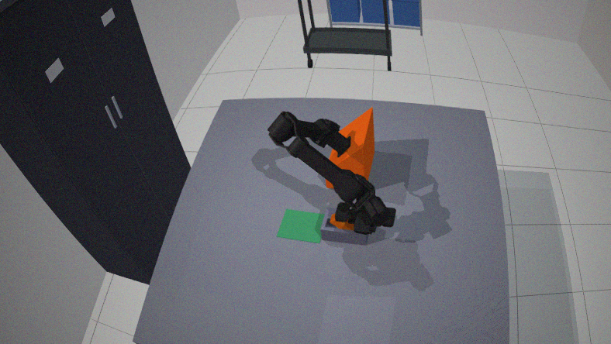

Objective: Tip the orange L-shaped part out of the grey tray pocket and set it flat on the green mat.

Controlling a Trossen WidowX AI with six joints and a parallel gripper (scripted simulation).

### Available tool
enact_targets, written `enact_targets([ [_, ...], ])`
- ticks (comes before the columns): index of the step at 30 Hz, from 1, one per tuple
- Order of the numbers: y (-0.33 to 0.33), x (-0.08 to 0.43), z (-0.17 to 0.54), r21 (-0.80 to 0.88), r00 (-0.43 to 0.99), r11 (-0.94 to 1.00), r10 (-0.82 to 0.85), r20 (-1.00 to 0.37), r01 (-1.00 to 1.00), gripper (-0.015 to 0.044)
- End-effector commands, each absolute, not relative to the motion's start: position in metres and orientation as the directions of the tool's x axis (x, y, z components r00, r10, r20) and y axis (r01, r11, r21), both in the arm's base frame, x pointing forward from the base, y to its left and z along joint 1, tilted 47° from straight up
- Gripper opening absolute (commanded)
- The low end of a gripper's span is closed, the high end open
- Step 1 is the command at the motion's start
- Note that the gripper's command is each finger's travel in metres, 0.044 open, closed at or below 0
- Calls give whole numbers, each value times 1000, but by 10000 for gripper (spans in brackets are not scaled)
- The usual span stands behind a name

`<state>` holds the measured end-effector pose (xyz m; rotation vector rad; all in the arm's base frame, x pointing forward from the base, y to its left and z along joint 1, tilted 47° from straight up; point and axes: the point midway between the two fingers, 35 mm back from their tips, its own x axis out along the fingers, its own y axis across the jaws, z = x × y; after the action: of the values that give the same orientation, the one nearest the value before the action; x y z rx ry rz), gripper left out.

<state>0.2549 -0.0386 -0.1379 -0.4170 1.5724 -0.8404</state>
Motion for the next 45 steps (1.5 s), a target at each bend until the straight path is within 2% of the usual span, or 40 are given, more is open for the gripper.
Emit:
enact_targets([
  [1,-41,252,-138,-721,-197,665,-694,-692,192,180],
  [20,-23,257,-137,-720,-197,666,-693,-693,192,180],
  [29,36,274,-62,-718,-197,669,-691,-696,192,180],
  [45,37,277,-63,-713,-178,674,-690,-701,194,180],
])
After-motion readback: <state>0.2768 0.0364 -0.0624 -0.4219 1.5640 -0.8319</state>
